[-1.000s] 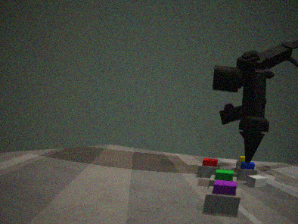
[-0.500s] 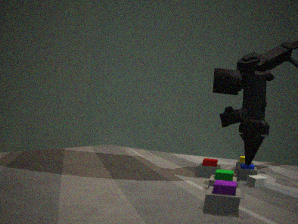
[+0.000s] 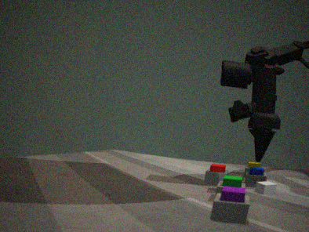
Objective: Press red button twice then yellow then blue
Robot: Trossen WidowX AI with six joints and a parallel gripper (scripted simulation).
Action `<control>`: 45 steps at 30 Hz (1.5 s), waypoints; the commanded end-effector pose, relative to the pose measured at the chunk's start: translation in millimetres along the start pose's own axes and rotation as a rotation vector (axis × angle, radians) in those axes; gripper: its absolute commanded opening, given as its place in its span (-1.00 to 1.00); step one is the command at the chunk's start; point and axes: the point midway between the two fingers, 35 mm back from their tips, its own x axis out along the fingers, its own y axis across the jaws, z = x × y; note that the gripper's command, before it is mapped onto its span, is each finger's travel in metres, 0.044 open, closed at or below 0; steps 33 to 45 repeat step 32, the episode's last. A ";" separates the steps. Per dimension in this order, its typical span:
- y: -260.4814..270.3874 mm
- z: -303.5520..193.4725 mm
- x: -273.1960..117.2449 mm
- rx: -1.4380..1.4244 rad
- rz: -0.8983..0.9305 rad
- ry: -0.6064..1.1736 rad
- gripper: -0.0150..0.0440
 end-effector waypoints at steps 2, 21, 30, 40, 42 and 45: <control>0.7 0.6 -11.0 0.006 0.005 0.000 -0.33; 245.6 43.7 -77.3 0.001 0.048 -0.002 0.86; 293.5 24.1 -78.0 0.010 0.024 -0.002 0.86; 293.5 24.1 -78.0 0.010 0.024 -0.002 0.86; 293.5 24.1 -78.0 0.010 0.024 -0.002 0.86; 293.5 24.1 -78.0 0.010 0.024 -0.002 0.86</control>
